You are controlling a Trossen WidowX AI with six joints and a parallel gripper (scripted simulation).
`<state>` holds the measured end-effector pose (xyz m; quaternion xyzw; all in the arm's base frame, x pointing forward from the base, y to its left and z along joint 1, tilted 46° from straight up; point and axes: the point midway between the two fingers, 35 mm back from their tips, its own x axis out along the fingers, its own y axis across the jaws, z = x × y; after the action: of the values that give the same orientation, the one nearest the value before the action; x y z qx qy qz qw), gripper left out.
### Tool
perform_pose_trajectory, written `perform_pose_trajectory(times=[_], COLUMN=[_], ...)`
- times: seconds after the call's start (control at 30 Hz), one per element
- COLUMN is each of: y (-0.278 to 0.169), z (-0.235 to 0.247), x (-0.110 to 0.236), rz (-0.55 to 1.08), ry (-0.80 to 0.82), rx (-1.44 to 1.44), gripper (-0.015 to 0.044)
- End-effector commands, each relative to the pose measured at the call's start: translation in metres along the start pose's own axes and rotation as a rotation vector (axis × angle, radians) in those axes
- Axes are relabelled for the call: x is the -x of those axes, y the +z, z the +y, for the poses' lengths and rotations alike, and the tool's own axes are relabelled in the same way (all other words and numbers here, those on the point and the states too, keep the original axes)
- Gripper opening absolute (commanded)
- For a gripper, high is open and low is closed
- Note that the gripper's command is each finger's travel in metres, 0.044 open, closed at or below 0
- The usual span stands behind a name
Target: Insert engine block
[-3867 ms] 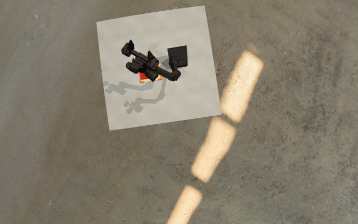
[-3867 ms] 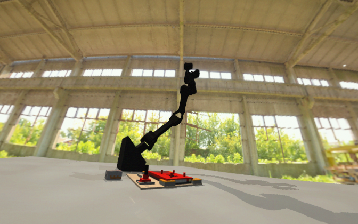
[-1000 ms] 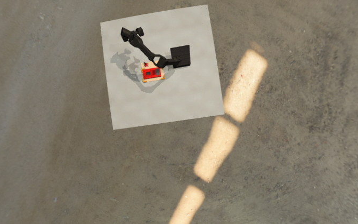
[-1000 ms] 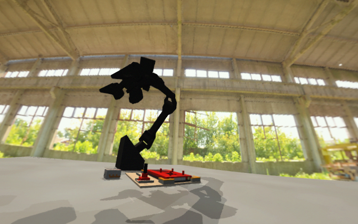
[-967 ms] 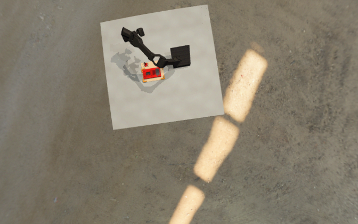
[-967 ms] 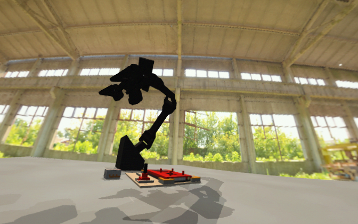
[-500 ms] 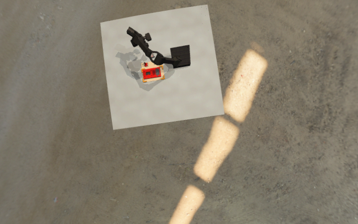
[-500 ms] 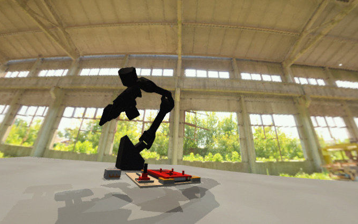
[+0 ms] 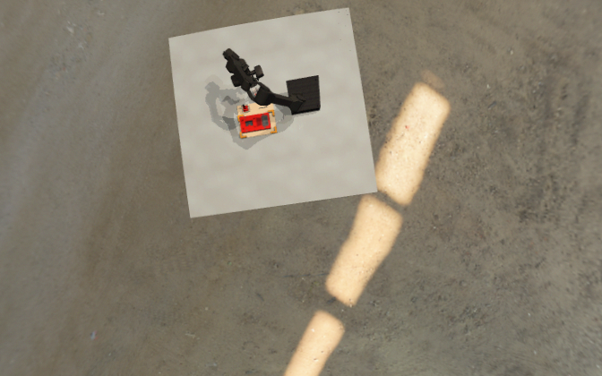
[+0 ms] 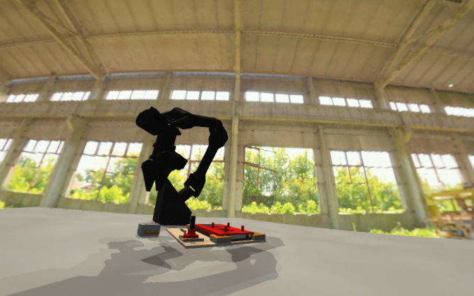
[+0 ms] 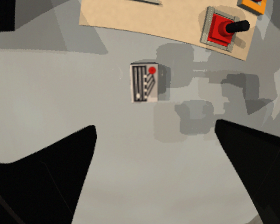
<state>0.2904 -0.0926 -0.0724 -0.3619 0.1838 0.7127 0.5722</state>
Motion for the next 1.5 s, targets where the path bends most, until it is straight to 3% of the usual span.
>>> perform_pose_trajectory(times=[0.0, 0.07, 0.23, 1.23, 1.47], y=[0.007, 0.007, 0.01, 0.015, 0.015], z=[0.003, 0.003, 0.003, 0.005, 0.005], x=[-0.003, -0.006, -0.058, -0.1, -0.1], rz=[-0.036, -0.036, -0.038, -0.04, -0.04], ry=[-0.002, -0.002, -0.003, -0.004, -0.004], rx=[-0.005, -0.005, -0.005, -0.004, -0.004], gripper=[0.044, 0.044, 0.044, 0.044, 0.0256])
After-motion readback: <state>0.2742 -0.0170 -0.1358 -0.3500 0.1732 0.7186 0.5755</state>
